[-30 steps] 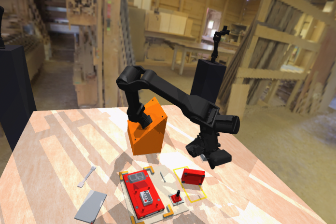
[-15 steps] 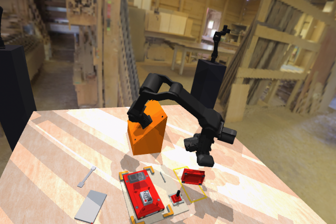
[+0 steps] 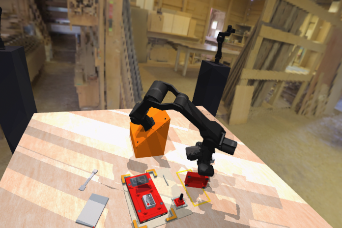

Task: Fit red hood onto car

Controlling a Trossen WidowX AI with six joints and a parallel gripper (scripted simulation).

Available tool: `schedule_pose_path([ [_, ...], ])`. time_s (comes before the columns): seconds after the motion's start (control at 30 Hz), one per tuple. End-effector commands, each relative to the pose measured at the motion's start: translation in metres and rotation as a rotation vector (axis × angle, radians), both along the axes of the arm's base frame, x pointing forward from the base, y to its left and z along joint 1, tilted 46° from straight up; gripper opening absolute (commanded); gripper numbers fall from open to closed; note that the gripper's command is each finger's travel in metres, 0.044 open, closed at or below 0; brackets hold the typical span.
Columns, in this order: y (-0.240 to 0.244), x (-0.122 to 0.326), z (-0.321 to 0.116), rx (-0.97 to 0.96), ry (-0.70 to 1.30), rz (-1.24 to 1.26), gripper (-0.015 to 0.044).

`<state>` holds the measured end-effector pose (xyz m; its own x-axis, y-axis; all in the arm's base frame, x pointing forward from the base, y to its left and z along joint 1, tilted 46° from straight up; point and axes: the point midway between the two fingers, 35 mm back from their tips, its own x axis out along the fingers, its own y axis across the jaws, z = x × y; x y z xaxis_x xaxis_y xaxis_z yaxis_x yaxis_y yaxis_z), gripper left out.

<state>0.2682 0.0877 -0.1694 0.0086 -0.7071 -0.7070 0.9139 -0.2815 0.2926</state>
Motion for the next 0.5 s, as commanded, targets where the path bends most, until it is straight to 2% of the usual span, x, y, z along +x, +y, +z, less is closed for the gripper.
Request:
schedule_pose_path([
  [0.0, -0.004, 0.000, -0.004, -0.001, -0.002, 0.010, 0.0000],
  [0.47, -0.006, 0.011, -0.002, 0.000, -0.003, 0.011, 0.0000],
])
